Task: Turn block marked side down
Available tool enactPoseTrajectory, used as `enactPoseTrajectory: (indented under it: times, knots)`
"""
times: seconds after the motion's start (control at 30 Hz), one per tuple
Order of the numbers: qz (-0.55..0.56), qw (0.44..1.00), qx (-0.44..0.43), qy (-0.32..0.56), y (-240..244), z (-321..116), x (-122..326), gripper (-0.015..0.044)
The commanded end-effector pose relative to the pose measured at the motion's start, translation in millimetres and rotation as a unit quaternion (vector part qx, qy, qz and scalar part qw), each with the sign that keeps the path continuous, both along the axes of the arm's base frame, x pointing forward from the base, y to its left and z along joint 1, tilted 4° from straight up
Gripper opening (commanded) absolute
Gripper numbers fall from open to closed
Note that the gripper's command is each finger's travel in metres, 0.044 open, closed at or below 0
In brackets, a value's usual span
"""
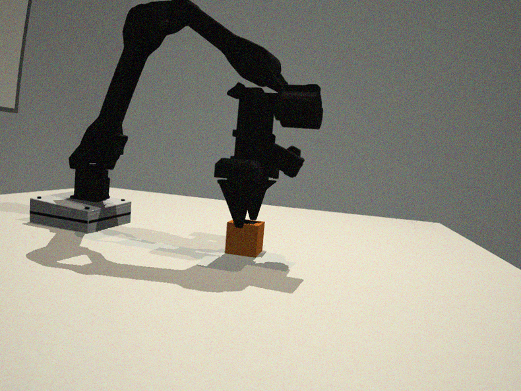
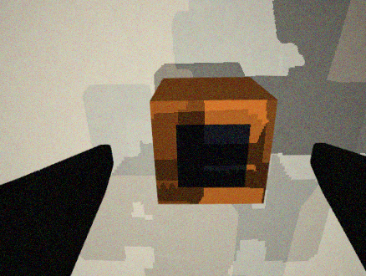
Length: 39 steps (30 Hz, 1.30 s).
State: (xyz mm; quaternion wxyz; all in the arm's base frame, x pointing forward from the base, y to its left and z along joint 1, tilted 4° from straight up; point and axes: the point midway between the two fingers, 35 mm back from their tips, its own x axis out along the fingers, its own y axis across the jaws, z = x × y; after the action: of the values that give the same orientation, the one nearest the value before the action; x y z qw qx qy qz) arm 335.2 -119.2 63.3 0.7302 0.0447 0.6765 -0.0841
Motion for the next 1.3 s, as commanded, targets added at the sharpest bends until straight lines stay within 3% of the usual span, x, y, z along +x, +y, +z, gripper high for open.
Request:
enactPoseTrajectory:
  times: [0.0,0.3,0.57,1.2,1.27]
  knots:
    - [0.000,1.000,0.003,0.000,0,-7,0,0.0440]
    - [0.000,1.000,0.003,0.000,0,-19,0,0.0440]
    - [0.000,1.000,0.003,0.000,0,-19,0,0.0230]
    - [0.000,1.000,0.003,0.000,0,-19,0,0.0103]
    - [0.000,1.000,0.003,0.000,0,-14,0,0.0051]
